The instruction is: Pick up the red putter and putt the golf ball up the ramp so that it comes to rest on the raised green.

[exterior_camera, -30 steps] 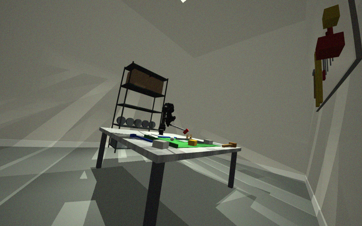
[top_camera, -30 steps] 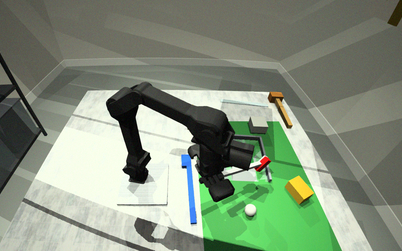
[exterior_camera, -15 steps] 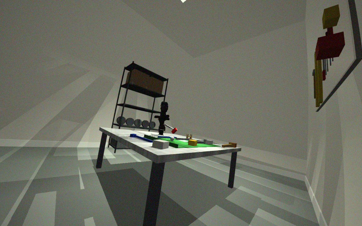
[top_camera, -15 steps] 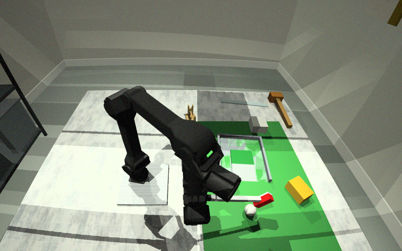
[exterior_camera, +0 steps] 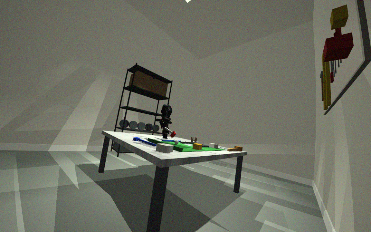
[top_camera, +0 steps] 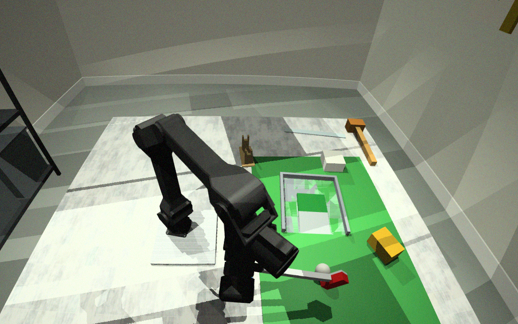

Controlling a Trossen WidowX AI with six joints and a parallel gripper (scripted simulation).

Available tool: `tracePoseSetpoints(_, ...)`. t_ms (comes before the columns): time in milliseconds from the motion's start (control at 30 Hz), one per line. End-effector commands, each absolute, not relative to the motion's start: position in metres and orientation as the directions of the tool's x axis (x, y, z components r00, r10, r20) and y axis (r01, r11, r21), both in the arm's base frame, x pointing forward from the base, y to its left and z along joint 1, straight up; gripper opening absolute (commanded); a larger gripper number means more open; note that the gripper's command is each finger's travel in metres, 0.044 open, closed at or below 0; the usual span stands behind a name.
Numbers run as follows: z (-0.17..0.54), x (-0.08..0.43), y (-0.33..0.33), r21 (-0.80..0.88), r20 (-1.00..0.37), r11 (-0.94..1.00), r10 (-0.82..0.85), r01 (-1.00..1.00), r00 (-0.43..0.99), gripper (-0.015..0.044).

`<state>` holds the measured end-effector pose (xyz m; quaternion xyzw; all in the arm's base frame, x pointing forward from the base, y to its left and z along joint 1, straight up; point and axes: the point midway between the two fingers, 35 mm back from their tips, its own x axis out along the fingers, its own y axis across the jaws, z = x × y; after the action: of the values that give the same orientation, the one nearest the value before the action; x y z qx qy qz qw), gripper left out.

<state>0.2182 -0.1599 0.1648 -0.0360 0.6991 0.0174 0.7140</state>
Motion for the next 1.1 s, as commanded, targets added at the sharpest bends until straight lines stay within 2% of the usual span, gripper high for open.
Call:
tracePoseSetpoints(0,0.151,0.218,-0.16,-0.026,-0.999,0.997,-0.025,-0.067,0.02,0.0)
tracePoseSetpoints(1067,0.107,0.218,-0.16,-0.025,-1.0,0.997,-0.024,-0.073,0.019,0.0)
